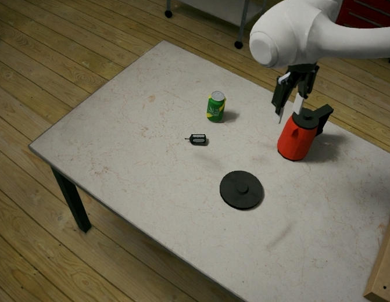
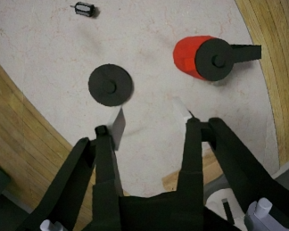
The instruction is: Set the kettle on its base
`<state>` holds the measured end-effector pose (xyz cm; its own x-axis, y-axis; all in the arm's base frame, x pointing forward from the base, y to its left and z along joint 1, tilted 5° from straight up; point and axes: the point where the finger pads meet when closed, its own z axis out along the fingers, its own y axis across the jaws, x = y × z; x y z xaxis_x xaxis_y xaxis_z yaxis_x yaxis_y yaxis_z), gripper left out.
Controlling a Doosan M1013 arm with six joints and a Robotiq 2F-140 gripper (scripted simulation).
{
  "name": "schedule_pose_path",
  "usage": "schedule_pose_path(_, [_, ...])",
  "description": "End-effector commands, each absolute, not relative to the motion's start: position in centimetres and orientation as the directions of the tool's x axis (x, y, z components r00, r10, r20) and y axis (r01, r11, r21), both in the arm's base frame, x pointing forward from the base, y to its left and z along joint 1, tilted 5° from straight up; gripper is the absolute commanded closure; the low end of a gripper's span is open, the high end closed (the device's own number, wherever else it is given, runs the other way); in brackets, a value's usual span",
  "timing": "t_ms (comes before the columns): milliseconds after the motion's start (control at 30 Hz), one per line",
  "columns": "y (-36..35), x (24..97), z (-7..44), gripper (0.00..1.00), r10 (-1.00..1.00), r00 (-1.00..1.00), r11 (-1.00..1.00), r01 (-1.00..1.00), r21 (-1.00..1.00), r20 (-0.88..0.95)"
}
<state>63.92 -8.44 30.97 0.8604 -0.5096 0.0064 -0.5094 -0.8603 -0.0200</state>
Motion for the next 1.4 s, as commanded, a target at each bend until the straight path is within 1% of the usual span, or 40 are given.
schedule_pose_path(0, [-9.3, 63.8, 30.9, 0.48, -0.560, 0.829, -0.829, -0.559, -0.022, 0.009])
schedule_pose_path(267, [-14.9, 62.4, 30.2, 0.48, -0.819, 0.573, -0.573, -0.819, -0.038, 0.004])
schedule_pose_path(467, [-19.1, 60.9, 29.6, 0.48, -0.947, 0.320, -0.319, -0.946, -0.049, -0.005])
schedule_pose_path(533, [-19.1, 60.9, 29.6, 0.48, -0.947, 0.320, -0.319, -0.946, -0.049, -0.005])
schedule_pose_path(767, [-23.5, 59.0, 29.0, 0.48, -1.000, 0.018, -0.017, -0.998, -0.058, -0.020])
schedule_pose_path(1033, [-27.3, 57.1, 28.4, 0.48, -0.966, -0.257, 0.259, -0.964, -0.062, -0.036])
schedule_pose_path(1100, [-27.3, 57.1, 28.4, 0.48, -0.966, -0.257, 0.259, -0.964, -0.062, -0.036])
schedule_pose_path(1367, [-29.5, 55.7, 28.0, 0.48, -0.909, -0.415, 0.417, -0.907, -0.063, -0.048])
